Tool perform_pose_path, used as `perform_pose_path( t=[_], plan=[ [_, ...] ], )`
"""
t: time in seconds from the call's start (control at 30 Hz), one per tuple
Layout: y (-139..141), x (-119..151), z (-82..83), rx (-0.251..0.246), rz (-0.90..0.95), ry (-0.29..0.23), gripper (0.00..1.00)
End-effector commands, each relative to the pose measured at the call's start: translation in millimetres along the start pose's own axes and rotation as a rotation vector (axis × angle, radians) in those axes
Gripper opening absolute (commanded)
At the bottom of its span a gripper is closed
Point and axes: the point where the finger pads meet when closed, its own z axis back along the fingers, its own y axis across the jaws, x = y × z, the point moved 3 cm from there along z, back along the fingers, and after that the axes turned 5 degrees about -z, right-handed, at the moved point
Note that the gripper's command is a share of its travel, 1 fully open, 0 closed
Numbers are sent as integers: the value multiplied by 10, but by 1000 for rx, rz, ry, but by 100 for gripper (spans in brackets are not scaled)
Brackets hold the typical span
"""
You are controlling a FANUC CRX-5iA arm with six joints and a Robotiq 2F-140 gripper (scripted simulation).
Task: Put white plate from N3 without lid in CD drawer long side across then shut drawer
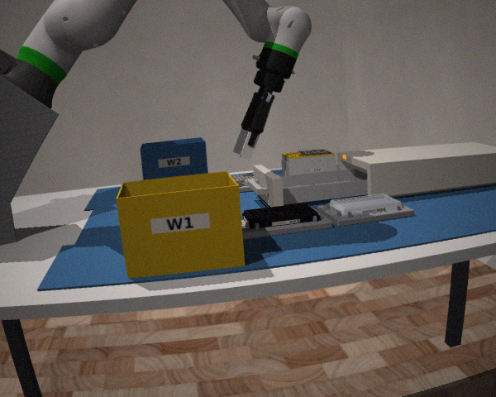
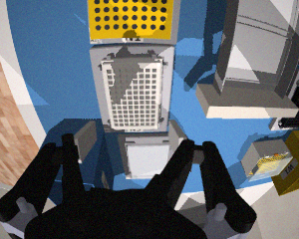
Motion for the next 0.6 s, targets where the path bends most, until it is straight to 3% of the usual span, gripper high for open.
perform_pose_path(
  t=[0.0, 0.57],
  plan=[
    [-2, -18, -34, 0, 0, 0, 66],
    [-9, -102, -215, 0, 0, 0, 66]
  ],
)
